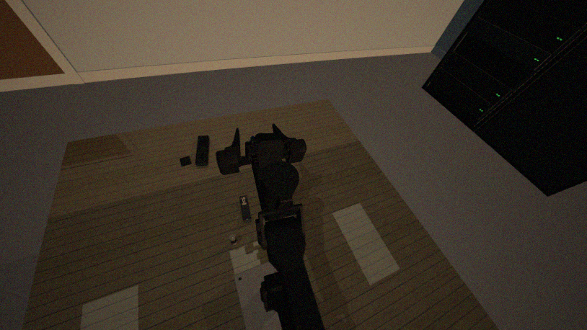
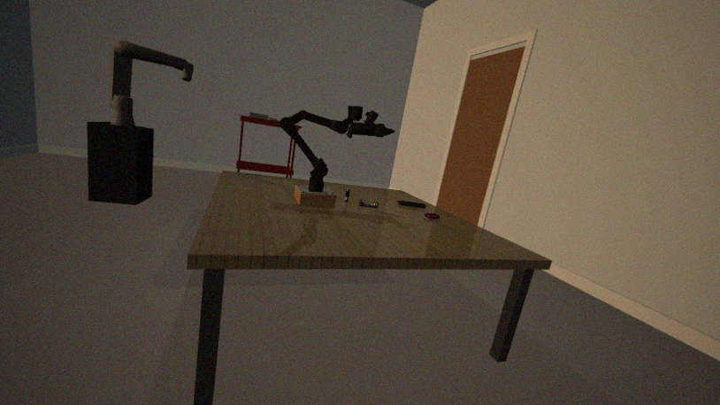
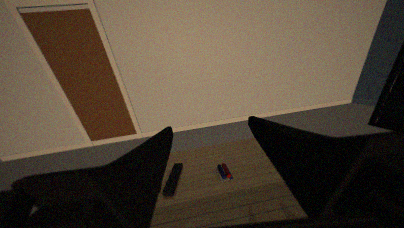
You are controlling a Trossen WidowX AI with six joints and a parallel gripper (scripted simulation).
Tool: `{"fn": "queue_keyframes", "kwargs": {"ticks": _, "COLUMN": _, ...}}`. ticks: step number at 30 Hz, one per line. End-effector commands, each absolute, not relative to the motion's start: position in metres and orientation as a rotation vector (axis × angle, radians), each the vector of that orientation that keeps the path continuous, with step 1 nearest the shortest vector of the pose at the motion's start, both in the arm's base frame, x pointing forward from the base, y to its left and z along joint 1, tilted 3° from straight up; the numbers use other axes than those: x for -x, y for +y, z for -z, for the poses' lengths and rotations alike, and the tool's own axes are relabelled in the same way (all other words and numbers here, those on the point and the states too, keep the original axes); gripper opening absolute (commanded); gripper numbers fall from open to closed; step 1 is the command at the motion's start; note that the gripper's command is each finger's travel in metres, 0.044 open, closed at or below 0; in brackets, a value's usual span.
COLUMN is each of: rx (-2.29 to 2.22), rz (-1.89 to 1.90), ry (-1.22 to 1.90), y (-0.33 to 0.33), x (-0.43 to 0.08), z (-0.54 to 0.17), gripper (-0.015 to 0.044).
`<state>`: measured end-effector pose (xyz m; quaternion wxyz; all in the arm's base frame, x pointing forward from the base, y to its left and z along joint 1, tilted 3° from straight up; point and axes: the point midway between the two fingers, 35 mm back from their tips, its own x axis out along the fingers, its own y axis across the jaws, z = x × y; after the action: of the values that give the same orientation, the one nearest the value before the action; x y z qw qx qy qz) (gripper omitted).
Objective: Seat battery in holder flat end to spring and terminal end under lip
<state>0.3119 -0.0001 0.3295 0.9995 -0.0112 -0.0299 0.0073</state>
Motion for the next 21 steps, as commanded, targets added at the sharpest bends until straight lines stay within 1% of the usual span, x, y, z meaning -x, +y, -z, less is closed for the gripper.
{"fn": "queue_keyframes", "kwargs": {"ticks": 1, "rx": 0.019, "rz": -0.018, "ry": -0.040, "y": 0.001, "x": -0.314, "z": -0.325, "gripper": 0.0374}}
{"fn": "queue_keyframes", "kwargs": {"ticks": 2, "rx": 0.010, "rz": -0.029, "ry": 0.018, "y": 0.005, "x": -0.318, "z": -0.313, "gripper": 0.0347}}
{"fn": "queue_keyframes", "kwargs": {"ticks": 4, "rx": -0.018, "rz": -0.065, "ry": 0.237, "y": 0.018, "x": -0.327, "z": -0.269, "gripper": 0.0295}}
{"fn": "queue_keyframes", "kwargs": {"ticks": 7, "rx": -0.040, "rz": -0.106, "ry": 0.599, "y": 0.040, "x": -0.320, "z": -0.198, "gripper": 0.0216}}
{"fn": "queue_keyframes", "kwargs": {"ticks": 11, "rx": -0.015, "rz": -0.120, "ry": 1.082, "y": 0.060, "x": -0.275, "z": -0.125, "gripper": 0.0111}}
{"fn": "queue_keyframes", "kwargs": {"ticks": 15, "rx": 0.073, "rz": -0.080, "ry": 1.534, "y": 0.065, "x": -0.211, "z": -0.089, "gripper": 0.0006}}
{"fn": "queue_keyframes", "kwargs": {"ticks": 17, "rx": 0.095, "rz": -0.067, "ry": 1.609, "y": 0.065, "x": -0.200, "z": -0.087, "gripper": 0.0000}}
{"fn": "queue_keyframes", "kwargs": {"ticks": 21, "rx": 0.095, "rz": -0.067, "ry": 1.609, "y": 0.065, "x": -0.200, "z": -0.087, "gripper": 0.0000}}
